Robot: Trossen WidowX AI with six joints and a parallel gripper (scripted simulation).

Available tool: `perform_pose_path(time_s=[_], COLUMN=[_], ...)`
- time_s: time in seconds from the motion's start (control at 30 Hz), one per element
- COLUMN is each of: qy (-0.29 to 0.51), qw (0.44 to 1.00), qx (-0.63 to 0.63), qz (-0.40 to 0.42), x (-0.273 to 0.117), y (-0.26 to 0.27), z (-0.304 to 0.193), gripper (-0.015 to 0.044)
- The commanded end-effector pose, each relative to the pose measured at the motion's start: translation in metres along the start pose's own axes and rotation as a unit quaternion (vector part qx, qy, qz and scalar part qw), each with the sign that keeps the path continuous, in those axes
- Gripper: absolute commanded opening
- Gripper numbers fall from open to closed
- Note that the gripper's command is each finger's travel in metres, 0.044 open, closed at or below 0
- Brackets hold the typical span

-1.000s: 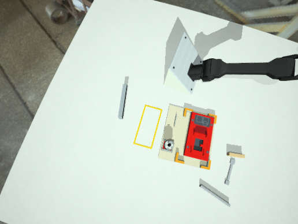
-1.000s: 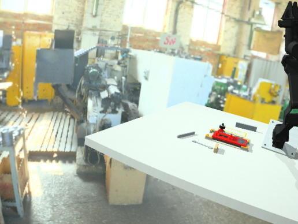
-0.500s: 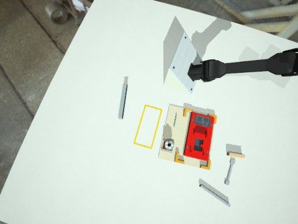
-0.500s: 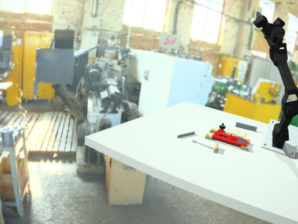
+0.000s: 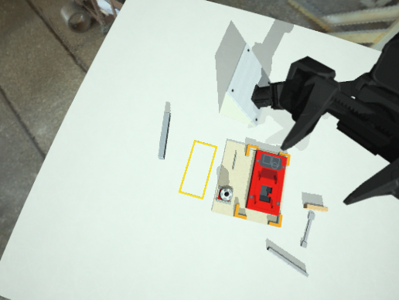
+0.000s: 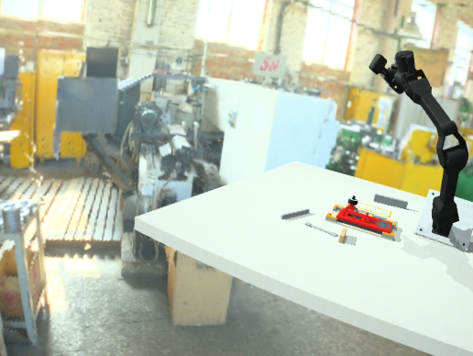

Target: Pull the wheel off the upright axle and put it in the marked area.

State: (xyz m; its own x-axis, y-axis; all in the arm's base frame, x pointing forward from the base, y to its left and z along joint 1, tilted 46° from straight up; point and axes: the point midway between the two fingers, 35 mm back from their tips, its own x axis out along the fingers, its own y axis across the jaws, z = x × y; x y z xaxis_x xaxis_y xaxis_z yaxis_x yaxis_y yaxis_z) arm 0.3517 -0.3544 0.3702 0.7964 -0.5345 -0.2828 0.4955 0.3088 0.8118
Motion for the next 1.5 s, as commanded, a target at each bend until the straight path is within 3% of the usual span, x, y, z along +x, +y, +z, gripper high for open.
perform_pose_path(time_s=[0.0, 0.2, 0.43, 0.67, 0.83, 0.9, 1.47], qy=[0.099, 0.241, 0.397, 0.539, 0.619, 0.629, 0.629], qw=[0.994, 0.962, 0.889, 0.768, 0.65, 0.63, 0.63], qx=[0.014, 0.04, 0.074, 0.116, 0.152, 0.157, 0.157], qz=[-0.048, -0.123, -0.217, -0.326, -0.414, -0.428, -0.428], x=[0.024, 0.037, 0.025, -0.016, -0.059, -0.066, -0.061], y=[-0.028, -0.066, -0.104, -0.133, -0.145, -0.146, -0.146], z=[-0.055, -0.137, -0.23, -0.316, -0.366, -0.373, -0.389], gripper=[0.03, 0.03, 0.03, 0.03, 0.03, 0.03, 0.03])
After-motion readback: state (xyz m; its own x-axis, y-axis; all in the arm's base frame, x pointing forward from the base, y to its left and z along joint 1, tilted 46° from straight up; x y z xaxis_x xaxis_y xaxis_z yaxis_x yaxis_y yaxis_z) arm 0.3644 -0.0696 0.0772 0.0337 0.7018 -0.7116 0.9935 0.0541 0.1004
